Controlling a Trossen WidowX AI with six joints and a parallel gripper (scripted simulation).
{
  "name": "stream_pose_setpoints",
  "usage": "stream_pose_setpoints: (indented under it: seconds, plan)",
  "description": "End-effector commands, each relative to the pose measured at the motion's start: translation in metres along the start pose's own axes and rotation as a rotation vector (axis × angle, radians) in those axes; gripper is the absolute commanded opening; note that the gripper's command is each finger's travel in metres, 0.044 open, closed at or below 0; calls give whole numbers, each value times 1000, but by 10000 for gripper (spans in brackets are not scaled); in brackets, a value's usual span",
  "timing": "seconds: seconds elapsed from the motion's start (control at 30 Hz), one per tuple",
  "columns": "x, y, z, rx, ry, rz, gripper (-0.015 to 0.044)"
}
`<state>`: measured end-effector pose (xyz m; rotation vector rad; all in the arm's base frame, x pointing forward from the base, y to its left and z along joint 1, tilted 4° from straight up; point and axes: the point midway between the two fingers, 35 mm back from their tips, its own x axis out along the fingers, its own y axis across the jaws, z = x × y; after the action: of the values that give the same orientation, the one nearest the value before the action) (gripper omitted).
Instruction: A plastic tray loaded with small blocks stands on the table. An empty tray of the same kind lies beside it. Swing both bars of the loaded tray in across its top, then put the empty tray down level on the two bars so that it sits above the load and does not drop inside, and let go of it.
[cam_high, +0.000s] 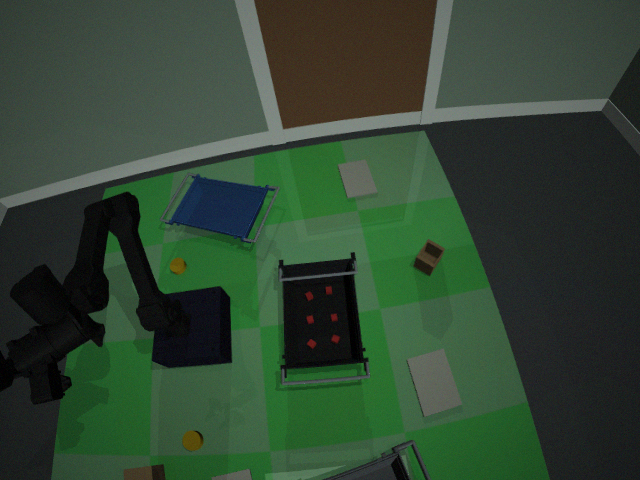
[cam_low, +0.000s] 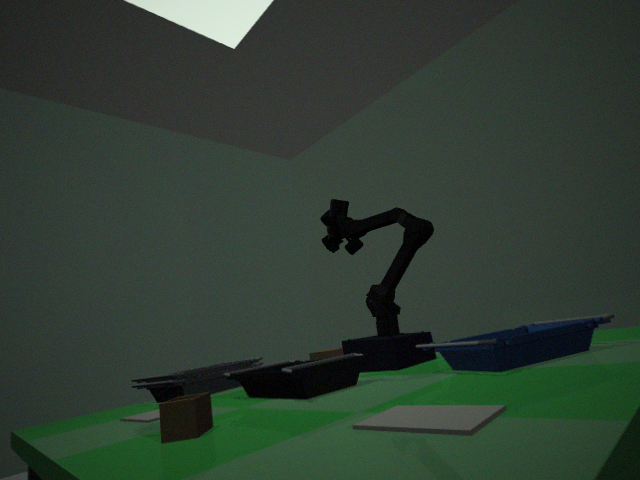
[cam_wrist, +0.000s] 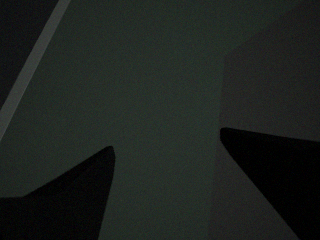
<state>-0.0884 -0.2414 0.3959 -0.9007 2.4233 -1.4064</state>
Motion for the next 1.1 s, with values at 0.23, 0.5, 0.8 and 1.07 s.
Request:
stream_pose_setpoints:
  seconds: [0.23,0.5,0.8,1.07]
  plan:
    - [0,-1,2,2,-8,-3,190]
    - [-23,-41,113,100,-401,-78,82]
    - [-109,-52,244,150,-901,37,82]
    - [-223,-22,324,105,-1255,313,82]
